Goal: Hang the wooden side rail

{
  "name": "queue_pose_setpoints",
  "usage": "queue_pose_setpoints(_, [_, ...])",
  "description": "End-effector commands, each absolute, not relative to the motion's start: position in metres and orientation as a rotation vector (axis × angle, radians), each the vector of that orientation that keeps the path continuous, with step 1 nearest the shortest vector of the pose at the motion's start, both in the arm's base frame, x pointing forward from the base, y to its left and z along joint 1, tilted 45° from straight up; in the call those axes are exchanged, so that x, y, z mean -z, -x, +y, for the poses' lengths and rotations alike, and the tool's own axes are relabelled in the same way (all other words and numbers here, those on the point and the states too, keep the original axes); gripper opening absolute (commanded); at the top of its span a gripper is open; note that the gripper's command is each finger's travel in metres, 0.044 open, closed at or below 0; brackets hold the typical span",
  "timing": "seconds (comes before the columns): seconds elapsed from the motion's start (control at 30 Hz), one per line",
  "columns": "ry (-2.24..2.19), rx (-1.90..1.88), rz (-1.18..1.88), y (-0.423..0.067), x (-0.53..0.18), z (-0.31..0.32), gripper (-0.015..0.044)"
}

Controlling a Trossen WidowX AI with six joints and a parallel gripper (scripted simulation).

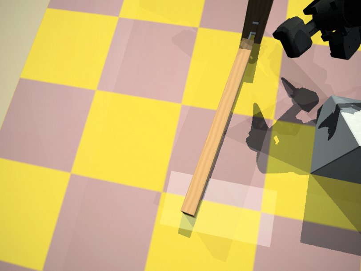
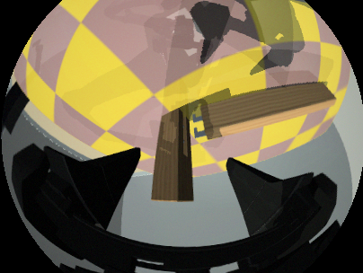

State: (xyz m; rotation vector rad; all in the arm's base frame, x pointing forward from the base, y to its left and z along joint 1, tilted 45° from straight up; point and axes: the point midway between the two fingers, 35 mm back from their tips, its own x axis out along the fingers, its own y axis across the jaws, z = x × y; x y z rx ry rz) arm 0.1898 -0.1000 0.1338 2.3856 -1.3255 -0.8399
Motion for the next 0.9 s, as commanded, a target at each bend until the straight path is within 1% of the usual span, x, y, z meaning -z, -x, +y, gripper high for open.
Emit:
queue_pose_setpoints(0.0, [-2.373,0.841,-1.323,-0.189,-0.134,-0.100,0.0440])
queue_pose_setpoints(0.4, [-2.373,0.841,-1.323,-0.189,-0.134,-0.100,0.0440])
queue_pose_setpoints(0.47, [-2.418,0.800,-1.363,-0.193,-0.133,-0.099,0.0440])
queue_pose_setpoints(0.67, [-2.794,0.369,-1.703,-0.217,-0.127,-0.092,0.0440])
queue_pose_setpoints(0.87, [-3.114,-0.219,-2.000,-0.232,-0.120,-0.086,0.0440])
